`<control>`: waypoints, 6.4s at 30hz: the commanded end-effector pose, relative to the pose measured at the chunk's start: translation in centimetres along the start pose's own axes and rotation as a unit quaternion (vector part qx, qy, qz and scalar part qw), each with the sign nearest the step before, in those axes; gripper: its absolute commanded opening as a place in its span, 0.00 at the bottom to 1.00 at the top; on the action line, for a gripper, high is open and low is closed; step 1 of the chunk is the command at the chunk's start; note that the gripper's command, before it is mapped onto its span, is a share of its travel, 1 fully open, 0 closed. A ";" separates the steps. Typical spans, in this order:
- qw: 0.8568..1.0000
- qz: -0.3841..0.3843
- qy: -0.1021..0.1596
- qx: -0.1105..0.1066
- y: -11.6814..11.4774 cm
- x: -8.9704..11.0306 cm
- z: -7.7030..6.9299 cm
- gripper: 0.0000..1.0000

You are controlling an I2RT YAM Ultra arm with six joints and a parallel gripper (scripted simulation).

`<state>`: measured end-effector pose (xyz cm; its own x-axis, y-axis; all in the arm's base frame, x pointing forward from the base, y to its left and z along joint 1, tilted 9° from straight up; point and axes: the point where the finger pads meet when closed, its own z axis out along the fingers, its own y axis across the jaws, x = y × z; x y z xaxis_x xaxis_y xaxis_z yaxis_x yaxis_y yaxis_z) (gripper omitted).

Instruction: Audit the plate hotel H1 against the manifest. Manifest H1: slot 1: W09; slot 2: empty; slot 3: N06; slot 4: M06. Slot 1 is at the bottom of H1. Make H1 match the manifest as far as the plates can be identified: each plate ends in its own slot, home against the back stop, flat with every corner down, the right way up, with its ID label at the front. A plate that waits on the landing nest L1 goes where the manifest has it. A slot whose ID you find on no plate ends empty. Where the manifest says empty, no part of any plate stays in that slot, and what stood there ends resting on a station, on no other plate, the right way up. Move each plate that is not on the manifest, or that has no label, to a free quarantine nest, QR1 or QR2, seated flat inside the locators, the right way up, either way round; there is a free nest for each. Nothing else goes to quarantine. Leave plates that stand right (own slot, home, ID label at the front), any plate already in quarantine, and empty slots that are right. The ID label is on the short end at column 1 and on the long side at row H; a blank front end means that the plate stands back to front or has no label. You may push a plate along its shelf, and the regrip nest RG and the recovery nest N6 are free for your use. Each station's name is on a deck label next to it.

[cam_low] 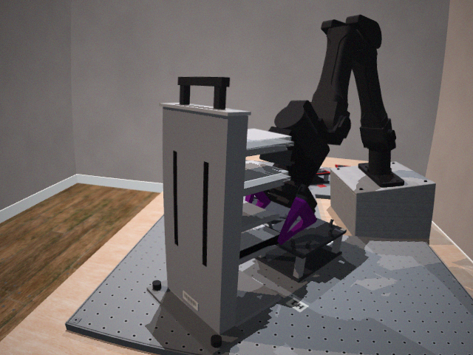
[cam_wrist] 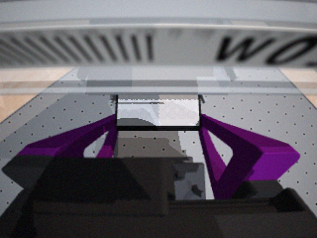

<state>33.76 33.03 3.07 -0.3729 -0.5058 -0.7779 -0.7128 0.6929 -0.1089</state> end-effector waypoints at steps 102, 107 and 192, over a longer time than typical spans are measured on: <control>1.000 0.001 -0.008 0.000 0.0 7.9 -8.7 0.86; 1.000 0.001 -0.008 0.000 0.0 8.2 -9.1 0.86; 1.000 0.001 -0.007 0.000 0.0 13.5 -11.2 0.86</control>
<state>21.62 19.99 -1.24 -0.3904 -0.5167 -0.7620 -0.7124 0.6938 -0.1055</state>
